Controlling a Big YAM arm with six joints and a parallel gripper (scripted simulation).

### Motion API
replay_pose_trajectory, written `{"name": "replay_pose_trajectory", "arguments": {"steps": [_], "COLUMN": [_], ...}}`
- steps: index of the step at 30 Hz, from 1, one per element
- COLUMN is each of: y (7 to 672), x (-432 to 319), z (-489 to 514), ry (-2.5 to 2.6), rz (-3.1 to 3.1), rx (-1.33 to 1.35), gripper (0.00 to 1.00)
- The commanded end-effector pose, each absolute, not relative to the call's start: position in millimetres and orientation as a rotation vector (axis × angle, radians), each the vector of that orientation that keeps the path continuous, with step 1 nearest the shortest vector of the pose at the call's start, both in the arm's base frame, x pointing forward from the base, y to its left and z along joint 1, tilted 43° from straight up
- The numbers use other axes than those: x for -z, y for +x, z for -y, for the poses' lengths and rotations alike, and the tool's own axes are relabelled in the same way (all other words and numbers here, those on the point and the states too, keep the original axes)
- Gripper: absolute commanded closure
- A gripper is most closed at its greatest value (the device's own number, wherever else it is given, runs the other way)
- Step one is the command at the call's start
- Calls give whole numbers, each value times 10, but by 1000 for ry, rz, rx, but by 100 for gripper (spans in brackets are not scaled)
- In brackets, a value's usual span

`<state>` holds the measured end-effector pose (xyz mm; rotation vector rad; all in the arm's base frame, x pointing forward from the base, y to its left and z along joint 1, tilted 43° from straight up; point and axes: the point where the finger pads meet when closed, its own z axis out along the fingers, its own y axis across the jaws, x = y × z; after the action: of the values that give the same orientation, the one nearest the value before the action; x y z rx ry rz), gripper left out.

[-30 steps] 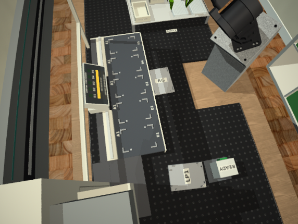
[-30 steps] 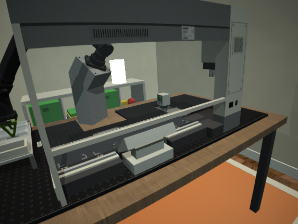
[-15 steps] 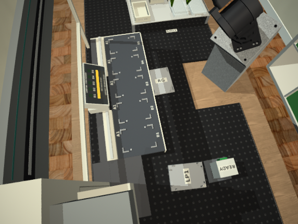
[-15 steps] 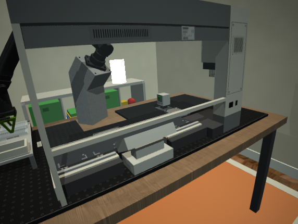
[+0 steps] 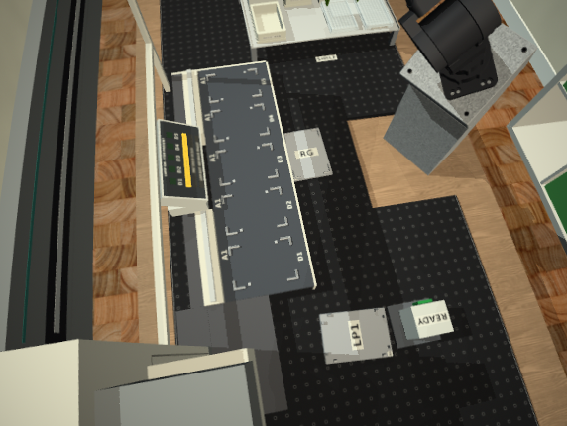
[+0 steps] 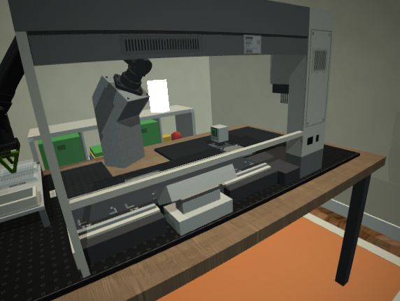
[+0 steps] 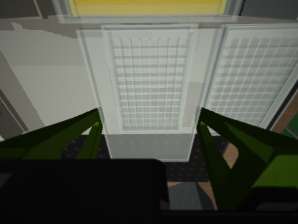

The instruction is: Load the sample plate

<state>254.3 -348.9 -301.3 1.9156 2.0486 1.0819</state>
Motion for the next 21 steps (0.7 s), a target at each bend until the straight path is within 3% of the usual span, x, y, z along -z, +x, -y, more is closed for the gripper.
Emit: {"name": "replay_pose_trajectory", "arguments": {"steps": [1, 21], "y": [2418, 2254], "x": [2818, 2608], "z": [3701, 3808], "ry": [1908, 1908], "rz": [-2020, -2021], "rx": [-1046, -1045], "gripper": [100, 100]}}
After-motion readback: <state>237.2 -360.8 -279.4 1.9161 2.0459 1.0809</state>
